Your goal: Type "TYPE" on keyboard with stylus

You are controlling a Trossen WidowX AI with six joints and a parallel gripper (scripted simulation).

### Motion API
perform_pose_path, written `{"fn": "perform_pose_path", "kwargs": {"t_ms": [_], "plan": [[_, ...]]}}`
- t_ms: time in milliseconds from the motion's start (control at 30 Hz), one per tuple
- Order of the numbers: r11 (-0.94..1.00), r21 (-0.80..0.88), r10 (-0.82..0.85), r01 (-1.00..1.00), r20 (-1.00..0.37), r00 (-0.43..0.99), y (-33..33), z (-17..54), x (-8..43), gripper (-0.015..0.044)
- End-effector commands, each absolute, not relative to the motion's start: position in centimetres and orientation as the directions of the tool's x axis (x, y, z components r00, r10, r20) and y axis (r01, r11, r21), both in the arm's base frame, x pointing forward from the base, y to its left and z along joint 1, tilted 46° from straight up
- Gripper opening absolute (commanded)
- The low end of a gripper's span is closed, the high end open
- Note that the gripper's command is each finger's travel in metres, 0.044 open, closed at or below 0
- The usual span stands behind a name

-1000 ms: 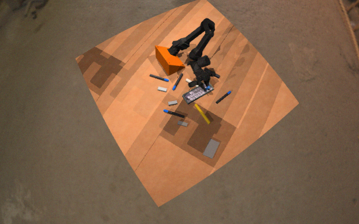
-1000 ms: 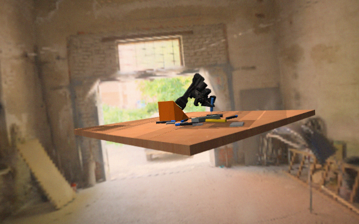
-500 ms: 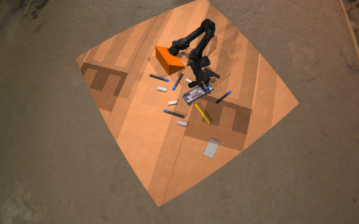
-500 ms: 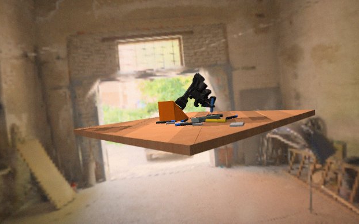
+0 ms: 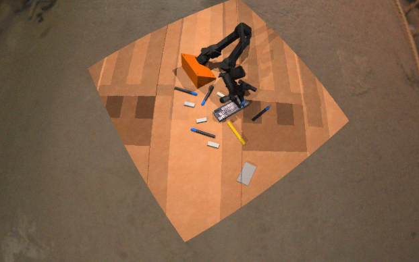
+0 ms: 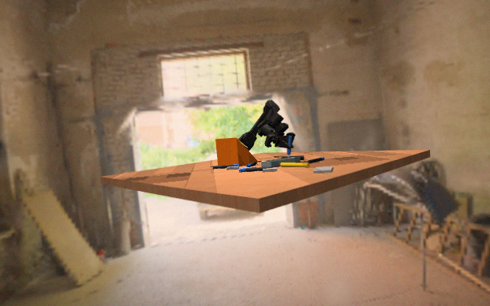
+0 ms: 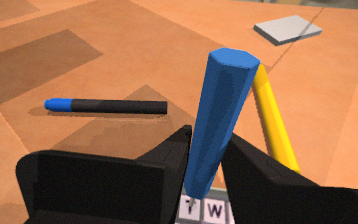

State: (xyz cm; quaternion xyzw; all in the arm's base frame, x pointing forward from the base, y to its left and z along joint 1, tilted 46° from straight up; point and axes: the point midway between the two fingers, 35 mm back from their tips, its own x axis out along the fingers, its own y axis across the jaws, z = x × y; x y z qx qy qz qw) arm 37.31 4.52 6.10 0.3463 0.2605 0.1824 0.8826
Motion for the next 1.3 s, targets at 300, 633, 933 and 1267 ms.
{"fn": "perform_pose_path", "kwargs": {"t_ms": [300,633,933,1267], "plan": [[0.694,0.708,0.498,-0.132,-0.338,0.799,4.79,5.57,37.26,0.0081],[0.693,0.708,0.498,-0.132,-0.338,0.799,5.07,5.30,37.21,0.0081],[0.693,0.708,0.498,-0.132,-0.338,0.799,5.24,5.13,37.18,0.0081],[0.693,0.708,0.498,-0.132,-0.338,0.799,5.38,4.99,37.16,0.0081]]}}
